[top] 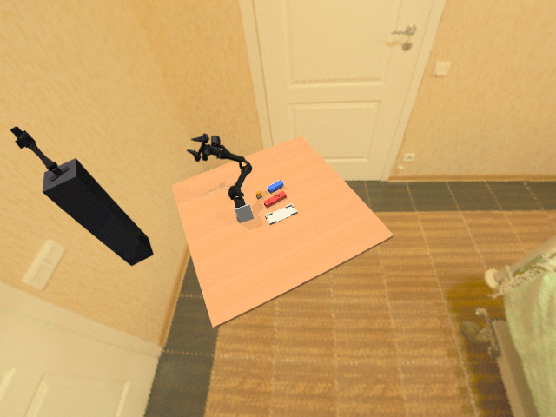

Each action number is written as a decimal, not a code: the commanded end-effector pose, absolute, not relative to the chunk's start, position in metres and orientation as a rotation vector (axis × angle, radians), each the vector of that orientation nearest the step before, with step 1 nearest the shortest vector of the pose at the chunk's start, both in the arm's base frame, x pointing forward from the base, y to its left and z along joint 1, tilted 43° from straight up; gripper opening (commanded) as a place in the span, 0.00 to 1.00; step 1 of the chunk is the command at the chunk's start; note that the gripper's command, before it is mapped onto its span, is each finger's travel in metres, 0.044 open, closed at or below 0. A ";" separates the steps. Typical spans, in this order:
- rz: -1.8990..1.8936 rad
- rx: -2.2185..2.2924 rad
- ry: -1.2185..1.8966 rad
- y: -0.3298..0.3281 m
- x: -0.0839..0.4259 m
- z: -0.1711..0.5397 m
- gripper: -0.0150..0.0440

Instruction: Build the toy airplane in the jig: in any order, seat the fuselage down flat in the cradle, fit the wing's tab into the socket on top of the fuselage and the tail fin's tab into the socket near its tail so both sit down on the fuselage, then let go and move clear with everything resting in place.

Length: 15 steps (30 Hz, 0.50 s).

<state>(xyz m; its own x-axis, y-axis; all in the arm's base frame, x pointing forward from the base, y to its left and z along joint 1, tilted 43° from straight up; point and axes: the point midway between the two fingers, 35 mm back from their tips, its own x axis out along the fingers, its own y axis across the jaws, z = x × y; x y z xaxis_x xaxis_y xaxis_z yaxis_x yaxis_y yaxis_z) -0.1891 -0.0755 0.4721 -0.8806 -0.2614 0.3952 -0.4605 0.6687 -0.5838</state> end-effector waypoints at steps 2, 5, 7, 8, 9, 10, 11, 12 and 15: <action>1.031 0.590 -2.612 -0.078 -0.190 0.471 1.00; 1.134 0.760 -2.677 -0.111 -0.196 0.455 1.00; 1.222 0.908 -2.731 -0.140 -0.198 0.440 1.00; 1.265 0.981 -2.757 -0.155 -0.197 0.432 1.00; 1.308 1.055 -2.783 -0.169 -0.195 0.424 1.00; 1.349 1.128 -2.809 -0.183 -0.192 0.416 1.00; 1.390 1.201 -2.836 -0.197 -0.188 0.407 1.00; 1.433 1.272 -2.858 -0.210 -0.182 0.399 1.00; 1.553 1.483 -2.928 -0.246 -0.162 0.375 1.00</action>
